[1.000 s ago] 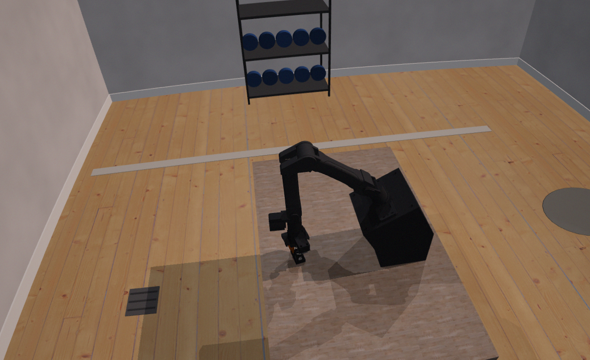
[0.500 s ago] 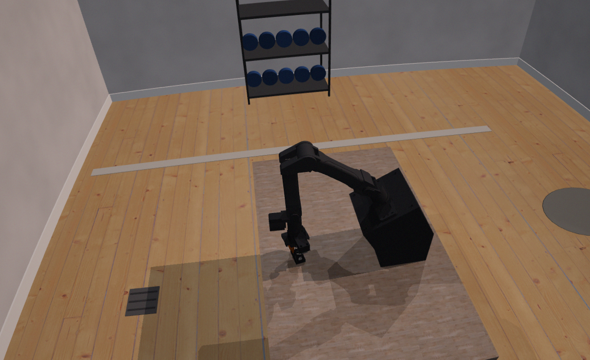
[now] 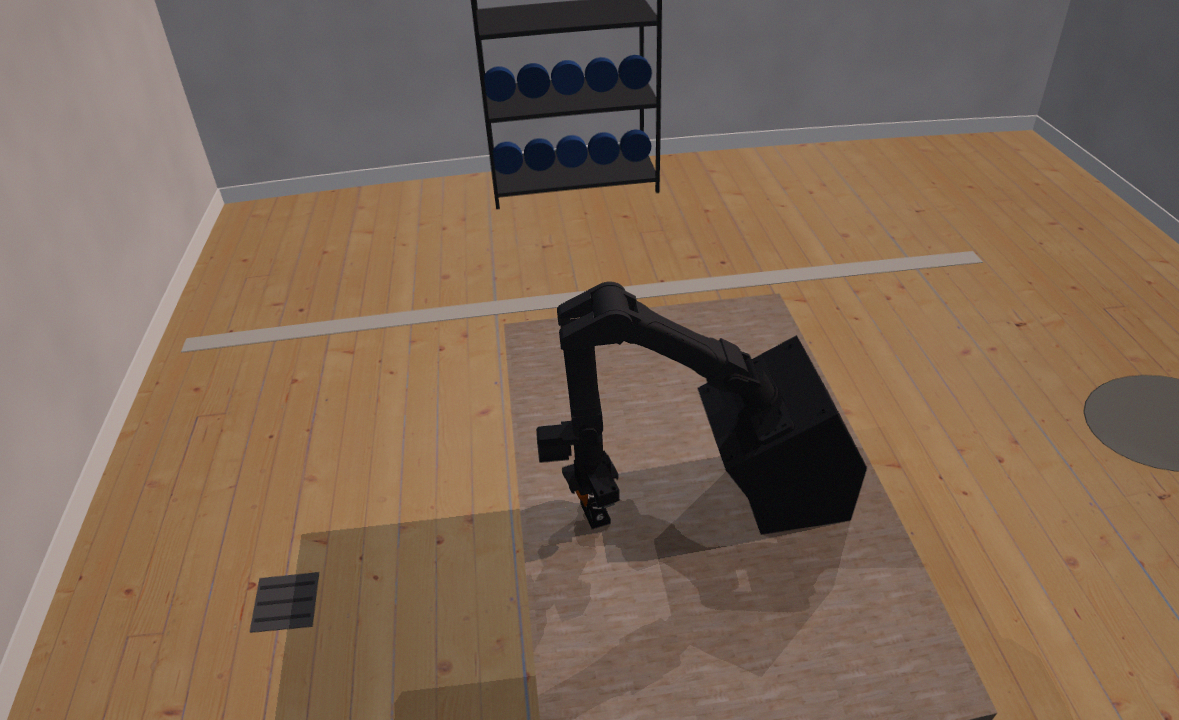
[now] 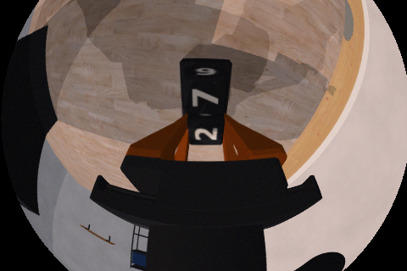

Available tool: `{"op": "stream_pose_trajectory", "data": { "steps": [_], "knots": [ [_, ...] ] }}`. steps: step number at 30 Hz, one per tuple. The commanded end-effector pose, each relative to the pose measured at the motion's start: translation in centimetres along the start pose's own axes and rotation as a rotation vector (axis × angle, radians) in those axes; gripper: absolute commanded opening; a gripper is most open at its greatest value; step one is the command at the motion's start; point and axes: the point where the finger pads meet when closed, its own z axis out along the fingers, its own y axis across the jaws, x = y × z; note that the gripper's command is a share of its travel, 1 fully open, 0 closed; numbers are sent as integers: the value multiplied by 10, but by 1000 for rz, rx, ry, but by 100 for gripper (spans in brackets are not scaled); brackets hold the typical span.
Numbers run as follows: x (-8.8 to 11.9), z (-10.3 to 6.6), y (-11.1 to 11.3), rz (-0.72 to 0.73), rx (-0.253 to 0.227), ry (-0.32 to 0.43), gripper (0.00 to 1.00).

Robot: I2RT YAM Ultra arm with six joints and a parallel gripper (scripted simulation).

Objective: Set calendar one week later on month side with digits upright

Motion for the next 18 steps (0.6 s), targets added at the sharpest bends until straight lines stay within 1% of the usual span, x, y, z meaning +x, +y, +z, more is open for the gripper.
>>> {"op": "stream_pose_trajectory", "data": {
  "steps": [1,15,16,18],
  "knots": [
    [0,-2,-4,-1,11,-2,26],
    [0,-2,-4,-1,11,-2,26],
    [0,-2,-4,-1,11,-2,29],
    [0,-2,-4,-1,11,-2,29]
  ]
}}
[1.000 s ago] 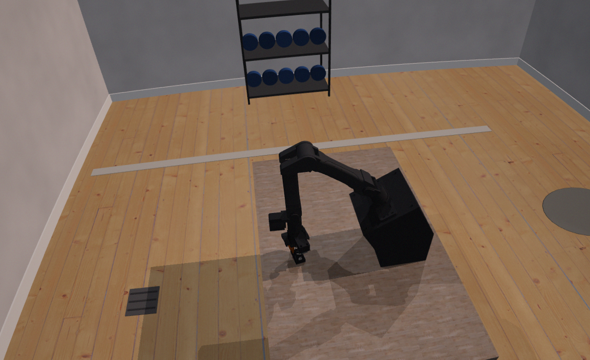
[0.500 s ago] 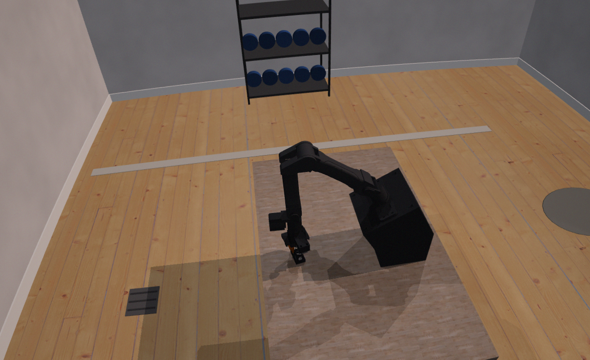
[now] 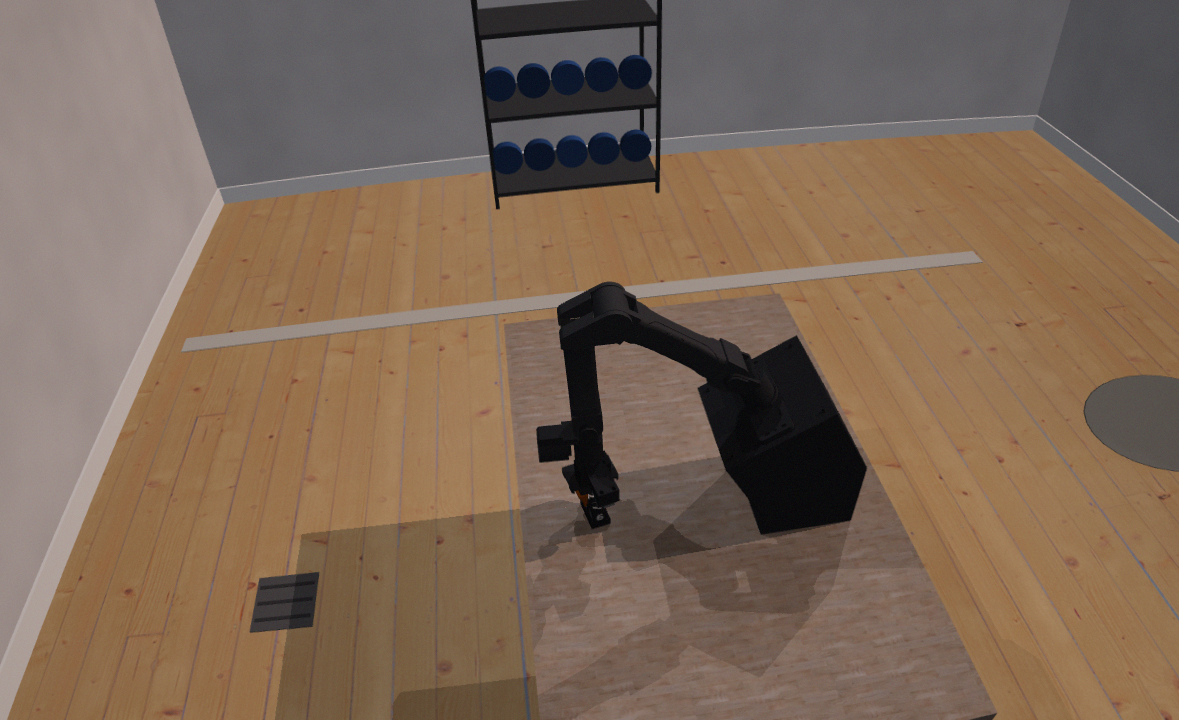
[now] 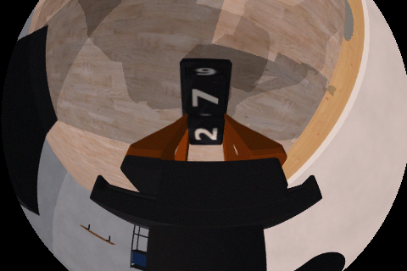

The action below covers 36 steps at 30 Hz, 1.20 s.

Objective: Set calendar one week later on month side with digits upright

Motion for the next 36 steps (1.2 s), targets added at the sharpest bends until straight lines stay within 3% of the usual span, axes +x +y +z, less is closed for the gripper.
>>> {"op": "stream_pose_trajectory", "data": {
  "steps": [1,12,27,36],
  "knots": [
    [0,-2,-4,-1,11,-2,33],
    [0,-2,-4,-1,11,-2,45],
    [0,-5,-4,-1,11,-2,45],
    [0,-41,-4,-1,11,-2,45]
  ]
}}
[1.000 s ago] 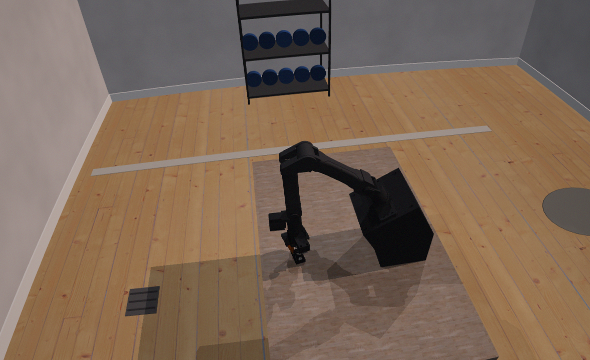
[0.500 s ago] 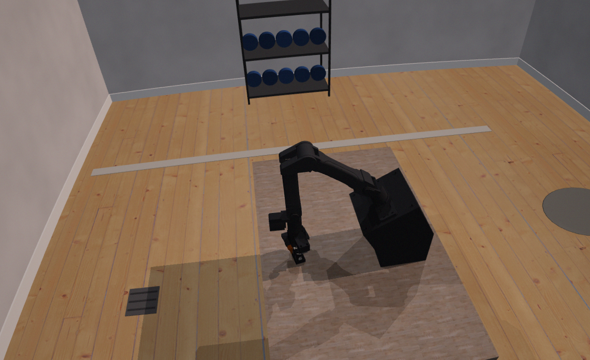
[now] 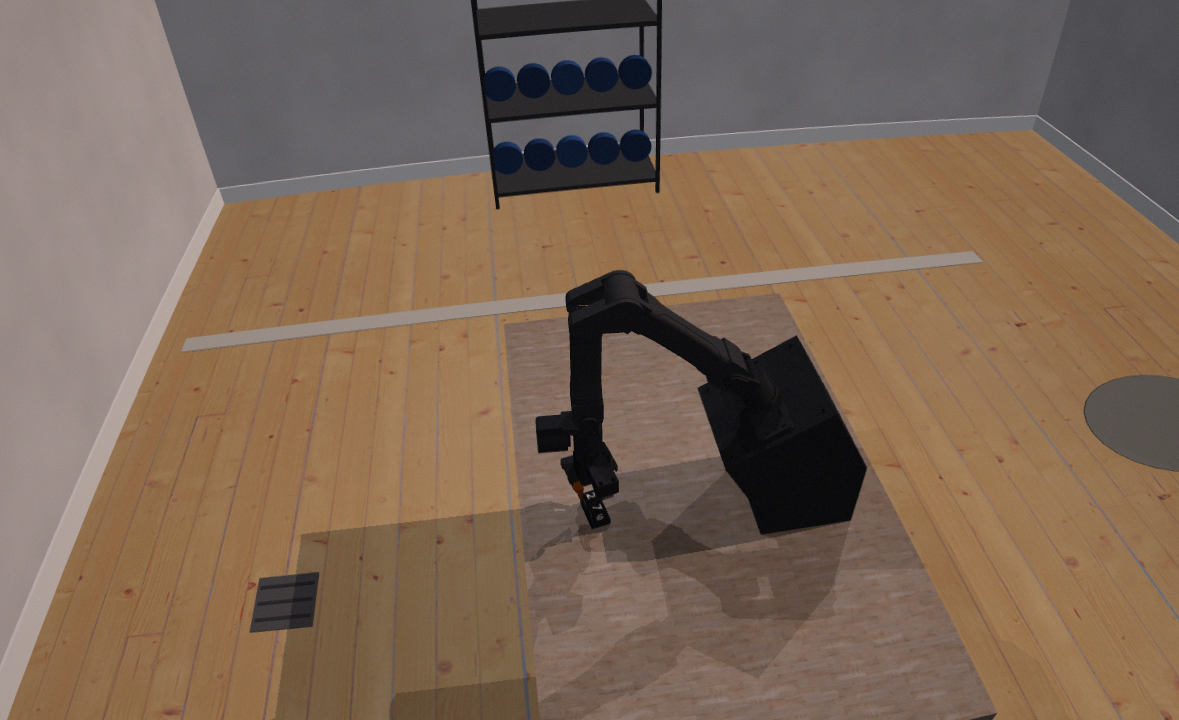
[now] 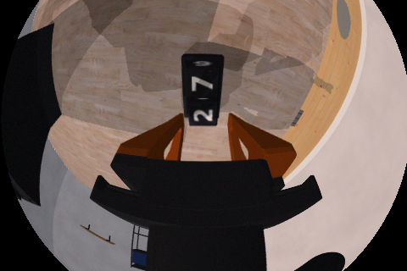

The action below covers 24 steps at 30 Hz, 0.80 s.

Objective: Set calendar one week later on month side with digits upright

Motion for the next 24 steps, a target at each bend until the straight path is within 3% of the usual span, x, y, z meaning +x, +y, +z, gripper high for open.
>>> {"op": "stream_pose_trajectory", "data": {
  "steps": [1,6,18,19,24],
  "knots": [
    [0,-19,-1,1,-3,-6,45],
    [0,-46,-2,1,-3,-6,45],
    [0,-65,-2,1,-3,-6,45],
    [0,-65,-2,1,-3,-6,100],
    [0,-65,-2,1,-3,-6,100]
  ]
}}
